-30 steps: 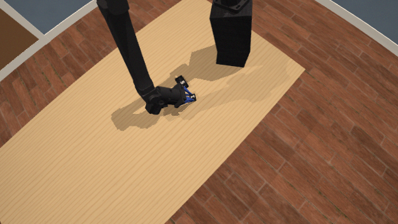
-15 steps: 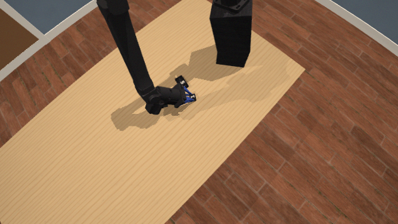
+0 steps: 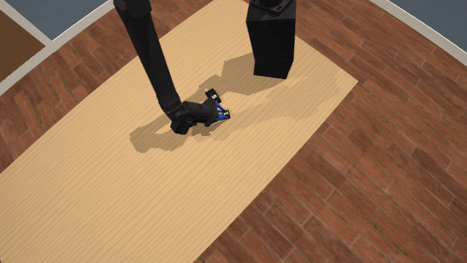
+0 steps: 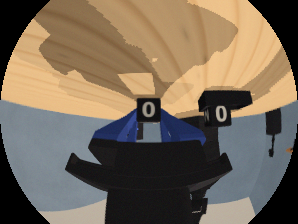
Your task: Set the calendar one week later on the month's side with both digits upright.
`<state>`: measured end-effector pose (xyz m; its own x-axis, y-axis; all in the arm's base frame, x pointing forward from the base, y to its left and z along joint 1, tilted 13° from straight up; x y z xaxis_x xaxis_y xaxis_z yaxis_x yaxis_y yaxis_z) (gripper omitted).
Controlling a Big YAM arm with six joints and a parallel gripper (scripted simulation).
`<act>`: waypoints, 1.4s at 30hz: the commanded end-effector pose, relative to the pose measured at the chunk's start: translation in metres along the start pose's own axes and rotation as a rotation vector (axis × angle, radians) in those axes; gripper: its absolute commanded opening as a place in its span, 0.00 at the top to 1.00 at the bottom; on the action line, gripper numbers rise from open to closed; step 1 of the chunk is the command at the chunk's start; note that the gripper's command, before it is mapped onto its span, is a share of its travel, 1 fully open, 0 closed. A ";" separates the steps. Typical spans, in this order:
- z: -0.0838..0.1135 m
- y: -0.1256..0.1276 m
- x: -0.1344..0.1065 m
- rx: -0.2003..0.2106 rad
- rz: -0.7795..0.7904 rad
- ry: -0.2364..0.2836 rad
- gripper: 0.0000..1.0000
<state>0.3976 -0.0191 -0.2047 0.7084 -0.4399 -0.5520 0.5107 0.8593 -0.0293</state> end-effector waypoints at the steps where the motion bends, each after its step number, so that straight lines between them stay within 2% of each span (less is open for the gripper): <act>1: -0.002 -0.003 0.006 0.005 0.003 -0.003 0.74; 19: -0.002 -0.003 0.006 0.005 0.003 -0.003 0.74; 20: -0.002 -0.003 0.006 0.005 0.003 -0.003 0.70; 25: -0.002 -0.003 0.006 0.005 0.003 -0.003 0.66; 29: -0.002 -0.003 0.006 0.005 0.003 -0.003 0.58; 33: -0.002 -0.003 0.006 0.005 0.003 -0.003 0.58; 34: -0.002 -0.003 0.006 0.005 0.003 -0.003 0.54; 36: -0.002 -0.003 0.006 0.005 0.003 -0.003 0.54; 37: -0.002 -0.003 0.006 0.005 0.003 -0.003 0.35; 42: -0.002 -0.003 0.006 0.005 0.002 -0.003 0.35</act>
<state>0.3976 -0.0191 -0.2047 0.7084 -0.4398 -0.5520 0.5106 0.8593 -0.0293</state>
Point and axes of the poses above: the point where the finger pads meet when closed, its own z axis back along the fingers, its own y axis across the jaws, x = y × z, the point moved 7 cm from there along z, back along the fingers, and after that the axes turned 6 degrees about z, right-handed, at the moved point
